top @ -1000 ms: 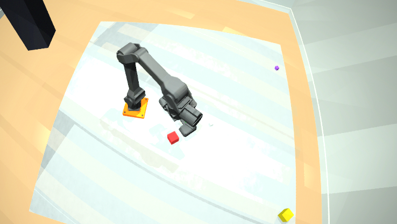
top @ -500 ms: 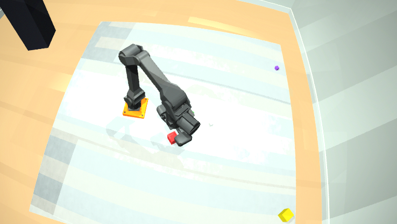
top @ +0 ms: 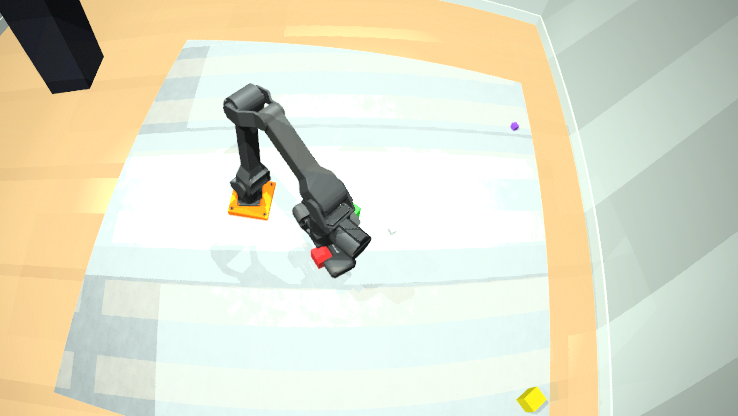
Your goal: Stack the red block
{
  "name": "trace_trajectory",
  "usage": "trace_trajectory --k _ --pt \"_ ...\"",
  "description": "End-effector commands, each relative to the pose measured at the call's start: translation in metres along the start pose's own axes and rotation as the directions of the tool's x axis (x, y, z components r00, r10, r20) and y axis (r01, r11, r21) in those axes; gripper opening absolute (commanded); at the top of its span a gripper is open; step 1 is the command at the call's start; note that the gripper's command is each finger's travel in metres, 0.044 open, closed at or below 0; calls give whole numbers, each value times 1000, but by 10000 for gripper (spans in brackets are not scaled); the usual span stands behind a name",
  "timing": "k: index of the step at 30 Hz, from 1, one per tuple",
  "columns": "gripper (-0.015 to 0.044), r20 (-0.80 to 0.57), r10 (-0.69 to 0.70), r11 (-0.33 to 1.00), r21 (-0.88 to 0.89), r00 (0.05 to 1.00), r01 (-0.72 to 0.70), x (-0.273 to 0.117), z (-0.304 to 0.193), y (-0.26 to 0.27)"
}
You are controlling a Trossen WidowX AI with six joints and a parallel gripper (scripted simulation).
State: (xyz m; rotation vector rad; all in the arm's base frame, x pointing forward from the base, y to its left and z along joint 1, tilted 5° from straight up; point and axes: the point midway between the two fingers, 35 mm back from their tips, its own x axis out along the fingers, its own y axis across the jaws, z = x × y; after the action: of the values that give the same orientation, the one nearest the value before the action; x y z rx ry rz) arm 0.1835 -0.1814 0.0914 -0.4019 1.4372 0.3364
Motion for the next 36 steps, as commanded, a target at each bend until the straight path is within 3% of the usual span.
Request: trace_trajectory --k 1,23,36 --pt "440 -6 8 1000 5 1000 -8 8 -1 1" --pt "440 -6 8 1000 5 1000 -8 43 -2 2" --pt "440 -6 8 1000 5 1000 -8 44 -2 2"
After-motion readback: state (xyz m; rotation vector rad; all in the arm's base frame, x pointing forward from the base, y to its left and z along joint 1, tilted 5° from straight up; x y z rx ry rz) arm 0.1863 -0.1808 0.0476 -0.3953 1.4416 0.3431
